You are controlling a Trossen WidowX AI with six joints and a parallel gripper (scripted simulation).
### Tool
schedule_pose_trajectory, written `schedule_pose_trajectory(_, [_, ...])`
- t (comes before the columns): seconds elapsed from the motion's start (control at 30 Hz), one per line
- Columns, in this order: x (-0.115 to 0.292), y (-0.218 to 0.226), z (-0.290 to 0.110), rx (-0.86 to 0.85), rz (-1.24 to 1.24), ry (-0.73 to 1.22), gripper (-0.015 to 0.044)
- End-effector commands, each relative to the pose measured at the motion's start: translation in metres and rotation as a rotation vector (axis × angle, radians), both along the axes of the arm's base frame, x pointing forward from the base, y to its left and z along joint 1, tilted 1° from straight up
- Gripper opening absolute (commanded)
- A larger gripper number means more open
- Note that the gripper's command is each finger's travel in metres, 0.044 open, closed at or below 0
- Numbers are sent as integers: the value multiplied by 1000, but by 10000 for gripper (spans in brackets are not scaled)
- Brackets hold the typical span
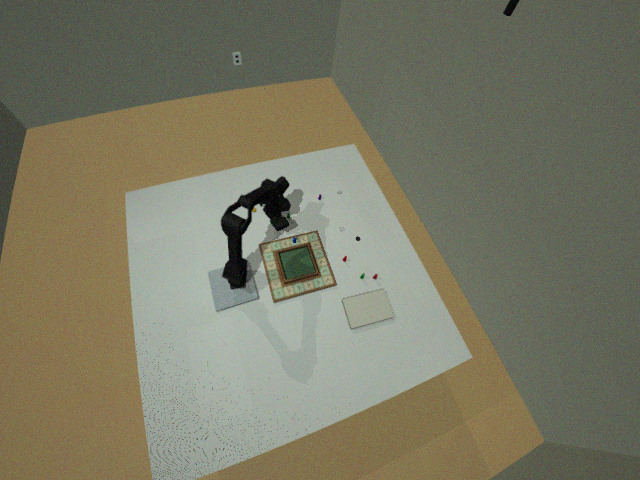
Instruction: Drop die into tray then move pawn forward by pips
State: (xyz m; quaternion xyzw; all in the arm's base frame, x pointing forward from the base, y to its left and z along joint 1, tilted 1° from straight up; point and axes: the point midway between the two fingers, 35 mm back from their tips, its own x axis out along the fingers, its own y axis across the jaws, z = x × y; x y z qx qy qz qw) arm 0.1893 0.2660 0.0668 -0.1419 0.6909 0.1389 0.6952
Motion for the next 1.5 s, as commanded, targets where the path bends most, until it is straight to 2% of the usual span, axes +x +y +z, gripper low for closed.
schedule_pose_trajectory(0.0, [0,3,25,12,-6,-2,0])
schedule_pose_trajectory(0.4, [-6,-4,89,11,-6,-2,0])
schedule_pose_trajectory(0.7, [4,-15,87,9,-11,-6,0])
schedule_pose_trajectory(1.47, [65,-118,69,8,-151,-11,0])
